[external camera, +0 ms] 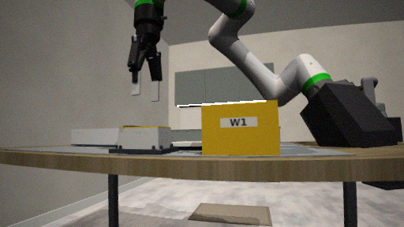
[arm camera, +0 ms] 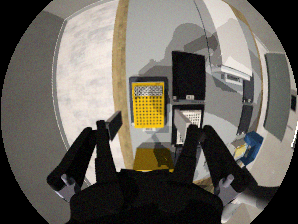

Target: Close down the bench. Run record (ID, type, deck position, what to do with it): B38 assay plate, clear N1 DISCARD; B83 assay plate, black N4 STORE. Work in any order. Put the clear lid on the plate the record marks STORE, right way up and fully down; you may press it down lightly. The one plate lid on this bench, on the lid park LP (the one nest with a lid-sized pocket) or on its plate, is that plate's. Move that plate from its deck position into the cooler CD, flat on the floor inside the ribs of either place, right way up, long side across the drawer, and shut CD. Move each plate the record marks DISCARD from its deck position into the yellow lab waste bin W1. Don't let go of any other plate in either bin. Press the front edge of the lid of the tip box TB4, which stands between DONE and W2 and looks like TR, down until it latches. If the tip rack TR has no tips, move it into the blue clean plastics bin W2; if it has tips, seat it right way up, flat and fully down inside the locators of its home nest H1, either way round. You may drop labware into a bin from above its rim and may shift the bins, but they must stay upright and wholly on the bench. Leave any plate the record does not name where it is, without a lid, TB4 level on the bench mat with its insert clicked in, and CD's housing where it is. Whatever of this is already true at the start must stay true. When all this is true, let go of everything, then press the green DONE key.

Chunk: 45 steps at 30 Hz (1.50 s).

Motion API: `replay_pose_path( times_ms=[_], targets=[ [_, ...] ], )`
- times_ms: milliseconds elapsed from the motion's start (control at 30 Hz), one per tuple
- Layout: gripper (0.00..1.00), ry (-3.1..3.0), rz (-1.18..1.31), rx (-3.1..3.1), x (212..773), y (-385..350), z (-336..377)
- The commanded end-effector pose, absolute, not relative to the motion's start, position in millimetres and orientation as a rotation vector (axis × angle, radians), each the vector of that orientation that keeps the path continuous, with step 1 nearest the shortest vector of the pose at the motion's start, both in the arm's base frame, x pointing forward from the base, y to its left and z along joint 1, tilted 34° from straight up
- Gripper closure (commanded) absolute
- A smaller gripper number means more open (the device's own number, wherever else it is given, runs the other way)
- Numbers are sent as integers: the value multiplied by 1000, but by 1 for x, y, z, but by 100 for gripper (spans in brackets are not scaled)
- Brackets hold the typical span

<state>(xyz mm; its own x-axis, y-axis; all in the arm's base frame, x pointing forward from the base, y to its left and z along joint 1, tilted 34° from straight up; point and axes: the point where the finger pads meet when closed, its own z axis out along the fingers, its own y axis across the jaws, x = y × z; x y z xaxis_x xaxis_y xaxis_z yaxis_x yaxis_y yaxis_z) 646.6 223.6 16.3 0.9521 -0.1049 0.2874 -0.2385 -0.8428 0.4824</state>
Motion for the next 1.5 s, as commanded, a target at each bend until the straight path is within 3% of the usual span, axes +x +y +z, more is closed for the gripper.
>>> replay_pose_path(
  times_ms=[0,1133,1167,1467],
  targets=[
    [34,-244,340,2571,646,226,19],
    [45,-140,311,2572,564,180,39],
    [100,-140,311,2572,560,178,40],
    [100,-140,311,2572,530,160,46]
  ],
)
